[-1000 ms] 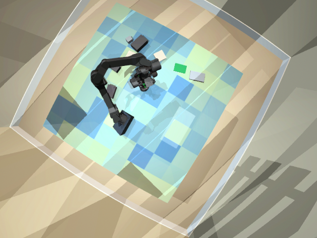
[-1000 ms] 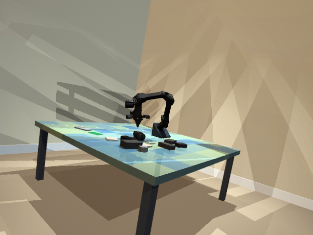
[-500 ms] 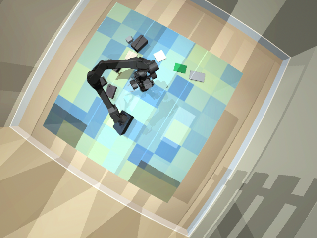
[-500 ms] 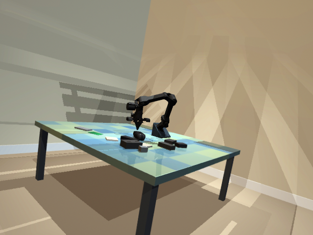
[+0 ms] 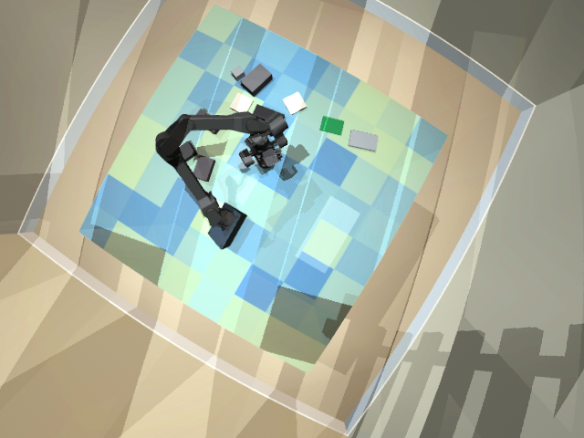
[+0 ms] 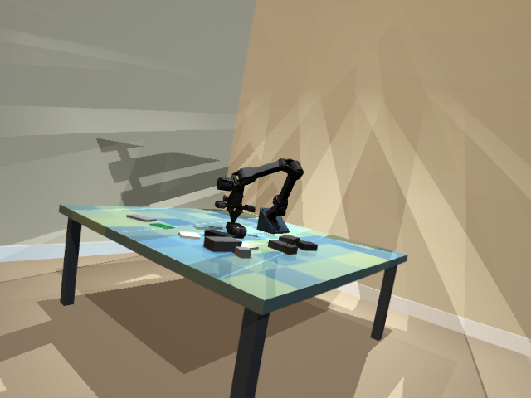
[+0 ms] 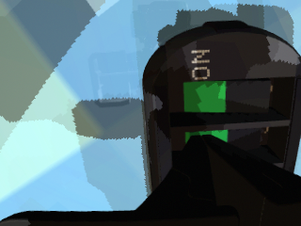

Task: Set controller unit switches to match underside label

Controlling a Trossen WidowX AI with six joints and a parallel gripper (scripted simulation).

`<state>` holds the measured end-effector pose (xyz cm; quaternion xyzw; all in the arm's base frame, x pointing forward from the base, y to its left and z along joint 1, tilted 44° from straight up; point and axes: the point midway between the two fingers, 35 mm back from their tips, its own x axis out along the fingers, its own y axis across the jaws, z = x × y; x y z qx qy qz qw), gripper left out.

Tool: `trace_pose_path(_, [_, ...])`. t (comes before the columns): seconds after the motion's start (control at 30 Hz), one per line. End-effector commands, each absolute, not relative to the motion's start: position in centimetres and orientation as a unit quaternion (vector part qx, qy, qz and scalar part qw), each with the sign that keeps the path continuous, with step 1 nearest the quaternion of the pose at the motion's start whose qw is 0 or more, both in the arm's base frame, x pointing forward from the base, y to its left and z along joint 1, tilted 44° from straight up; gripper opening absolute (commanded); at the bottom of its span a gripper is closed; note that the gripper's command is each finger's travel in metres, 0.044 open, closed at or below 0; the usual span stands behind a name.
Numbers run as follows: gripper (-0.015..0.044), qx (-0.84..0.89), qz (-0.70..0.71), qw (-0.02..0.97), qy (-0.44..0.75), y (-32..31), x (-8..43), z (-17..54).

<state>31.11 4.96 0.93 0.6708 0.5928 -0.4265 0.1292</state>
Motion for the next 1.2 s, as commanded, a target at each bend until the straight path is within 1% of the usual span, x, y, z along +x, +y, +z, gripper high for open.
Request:
trace_pose_path(0.0, [0.0000,0.671,-0.427,0.126,0.593,5.4,31.0,0.7])
trace_pose_path(0.4, [0.0000,0.671,-0.427,0.126,0.593,5.4,31.0,0.7])
trace_pose_path(0.57, [0.0000,0.671,-0.427,0.127,0.592,2.4,31.3,3.7])
trace_pose_path(0.73, [0.0000,0.671,-0.427,0.127,0.592,2.3,31.3,3.9])
trace_pose_path(0.87, [0.0000,0.671,-0.427,0.127,0.592,4.8,32.9,6.1])
trace_pose_path(1.17, [0.0000,0.671,-0.427,0.127,0.593,5.4,33.0,5.9])
